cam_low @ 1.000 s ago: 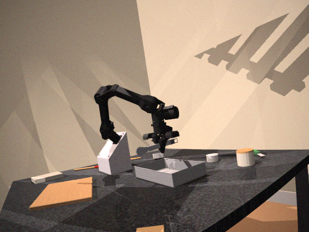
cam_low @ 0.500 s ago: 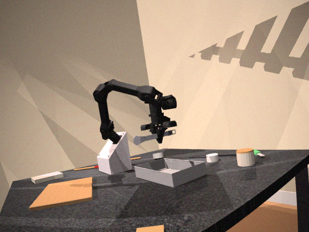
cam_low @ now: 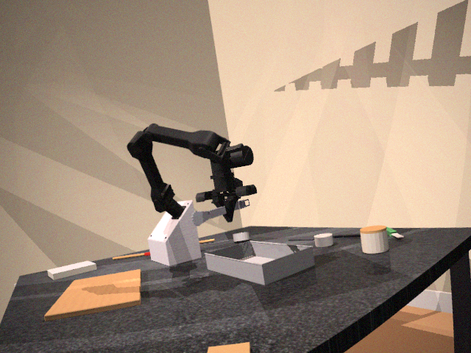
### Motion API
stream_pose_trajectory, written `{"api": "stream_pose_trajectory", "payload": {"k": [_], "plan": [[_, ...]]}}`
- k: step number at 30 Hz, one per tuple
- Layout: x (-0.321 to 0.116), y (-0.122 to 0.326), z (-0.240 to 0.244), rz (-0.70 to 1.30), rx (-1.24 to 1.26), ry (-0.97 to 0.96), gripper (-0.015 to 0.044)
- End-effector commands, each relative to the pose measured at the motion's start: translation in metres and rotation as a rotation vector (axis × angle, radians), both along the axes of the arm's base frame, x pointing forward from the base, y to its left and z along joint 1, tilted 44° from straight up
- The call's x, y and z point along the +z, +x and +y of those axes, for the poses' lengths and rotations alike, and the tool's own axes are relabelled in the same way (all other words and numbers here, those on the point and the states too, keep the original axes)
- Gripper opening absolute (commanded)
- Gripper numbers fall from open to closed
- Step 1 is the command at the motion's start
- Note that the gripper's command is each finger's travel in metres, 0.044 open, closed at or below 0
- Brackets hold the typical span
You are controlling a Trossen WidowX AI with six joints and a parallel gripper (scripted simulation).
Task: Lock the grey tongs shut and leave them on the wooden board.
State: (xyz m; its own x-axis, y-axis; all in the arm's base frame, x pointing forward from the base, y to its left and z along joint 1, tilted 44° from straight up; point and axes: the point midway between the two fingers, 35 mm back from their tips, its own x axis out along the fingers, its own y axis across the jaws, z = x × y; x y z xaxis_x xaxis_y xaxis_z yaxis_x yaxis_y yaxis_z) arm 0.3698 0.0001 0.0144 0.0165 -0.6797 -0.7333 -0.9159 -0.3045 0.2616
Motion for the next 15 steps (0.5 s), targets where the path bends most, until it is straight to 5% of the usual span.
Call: {"api": "stream_pose_trajectory", "payload": {"k": [1, 15], "plan": [[0.023, 0.001, -0.021, 0.052, 0.063, -0.002, -0.0150], [0.089, -0.010, -0.089, 0.213, 0.241, -0.019, -0.0150]]}}
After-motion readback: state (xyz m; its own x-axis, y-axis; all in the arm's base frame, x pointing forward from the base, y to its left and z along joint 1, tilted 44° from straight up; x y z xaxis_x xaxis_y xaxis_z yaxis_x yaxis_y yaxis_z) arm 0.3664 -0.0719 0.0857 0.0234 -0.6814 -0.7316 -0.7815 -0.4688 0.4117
